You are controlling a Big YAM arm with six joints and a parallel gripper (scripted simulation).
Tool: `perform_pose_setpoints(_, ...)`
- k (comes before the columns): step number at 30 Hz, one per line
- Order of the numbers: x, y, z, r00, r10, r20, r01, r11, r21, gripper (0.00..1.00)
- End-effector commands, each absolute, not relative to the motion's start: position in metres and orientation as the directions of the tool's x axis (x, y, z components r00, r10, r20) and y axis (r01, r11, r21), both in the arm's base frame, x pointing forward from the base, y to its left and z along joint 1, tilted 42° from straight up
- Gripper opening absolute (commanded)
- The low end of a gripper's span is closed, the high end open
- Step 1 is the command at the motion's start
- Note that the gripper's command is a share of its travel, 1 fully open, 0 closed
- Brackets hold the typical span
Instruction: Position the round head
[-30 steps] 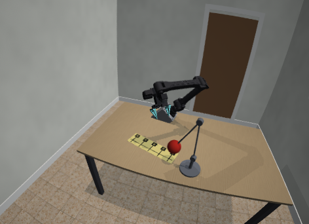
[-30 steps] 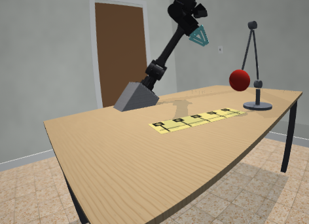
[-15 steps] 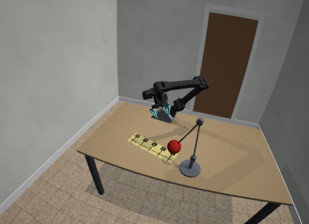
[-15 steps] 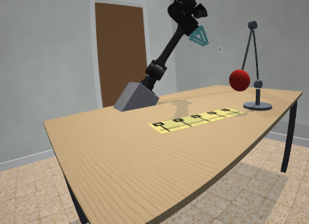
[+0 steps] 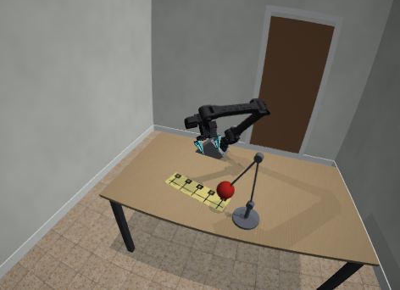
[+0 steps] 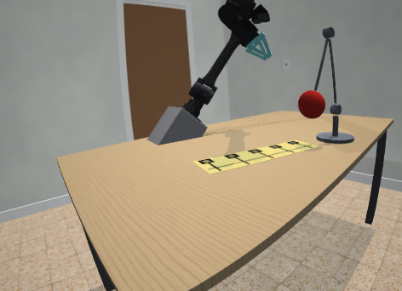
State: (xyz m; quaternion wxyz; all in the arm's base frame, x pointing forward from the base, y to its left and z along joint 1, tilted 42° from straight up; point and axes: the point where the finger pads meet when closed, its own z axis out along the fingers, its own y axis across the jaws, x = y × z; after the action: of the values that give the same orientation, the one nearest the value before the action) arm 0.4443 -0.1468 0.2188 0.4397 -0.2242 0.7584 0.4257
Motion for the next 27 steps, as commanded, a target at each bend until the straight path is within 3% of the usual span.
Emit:
perform_pose_setpoints(1, 0.454, -0.144, 0.23, -0.457, 0.022, -0.889, -0.763, 0.503, 0.405, 1.0)
perform_pose_setpoints(27, 0.456, -0.144, 0.232, -0.484, 0.027, -0.875, -0.738, 0.524, 0.425, 1.0)
